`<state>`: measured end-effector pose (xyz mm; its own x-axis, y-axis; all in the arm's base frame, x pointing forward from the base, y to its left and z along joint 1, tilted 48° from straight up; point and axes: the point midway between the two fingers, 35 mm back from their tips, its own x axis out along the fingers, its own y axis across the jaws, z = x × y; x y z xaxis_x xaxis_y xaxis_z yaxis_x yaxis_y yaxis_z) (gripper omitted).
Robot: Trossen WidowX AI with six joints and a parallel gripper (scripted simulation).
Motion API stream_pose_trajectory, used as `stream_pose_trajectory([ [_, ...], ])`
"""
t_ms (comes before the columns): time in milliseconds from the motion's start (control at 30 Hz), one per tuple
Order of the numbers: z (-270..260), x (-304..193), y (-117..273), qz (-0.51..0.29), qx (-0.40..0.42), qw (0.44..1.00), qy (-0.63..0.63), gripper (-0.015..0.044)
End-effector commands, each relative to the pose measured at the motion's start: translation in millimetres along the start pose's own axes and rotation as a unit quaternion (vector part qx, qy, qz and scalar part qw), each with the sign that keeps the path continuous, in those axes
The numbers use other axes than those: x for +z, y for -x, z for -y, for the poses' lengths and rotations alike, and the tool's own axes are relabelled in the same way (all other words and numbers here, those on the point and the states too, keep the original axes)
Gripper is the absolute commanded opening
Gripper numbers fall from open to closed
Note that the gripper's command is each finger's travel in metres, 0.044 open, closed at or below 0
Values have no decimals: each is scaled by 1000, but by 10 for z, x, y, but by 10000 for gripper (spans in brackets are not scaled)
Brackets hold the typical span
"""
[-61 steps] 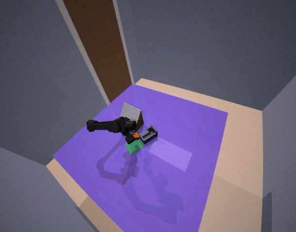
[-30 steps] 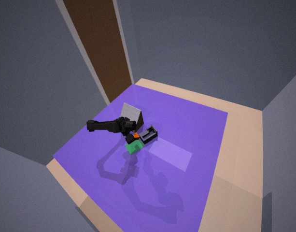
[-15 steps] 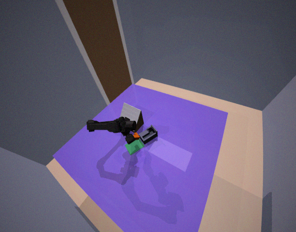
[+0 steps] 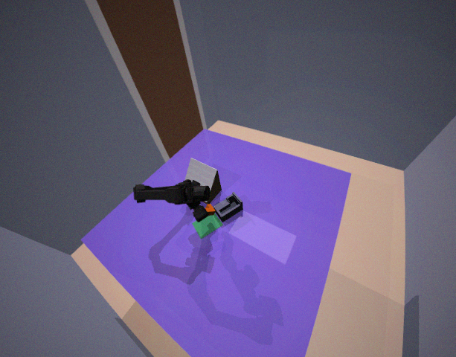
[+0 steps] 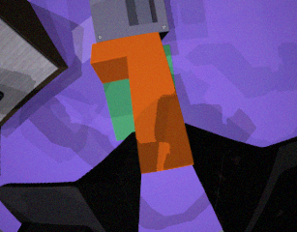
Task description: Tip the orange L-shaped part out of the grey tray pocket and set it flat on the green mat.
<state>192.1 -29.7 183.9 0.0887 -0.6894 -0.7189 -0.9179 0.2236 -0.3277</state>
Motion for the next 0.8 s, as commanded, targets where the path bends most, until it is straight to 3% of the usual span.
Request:
stream_pose_trajectory([
  [0, 1, -7, 0, -2, -1, 1000, 3, 0],
  [767, -12, -131, -135, -25, 16, 1000, 0, 0],
])
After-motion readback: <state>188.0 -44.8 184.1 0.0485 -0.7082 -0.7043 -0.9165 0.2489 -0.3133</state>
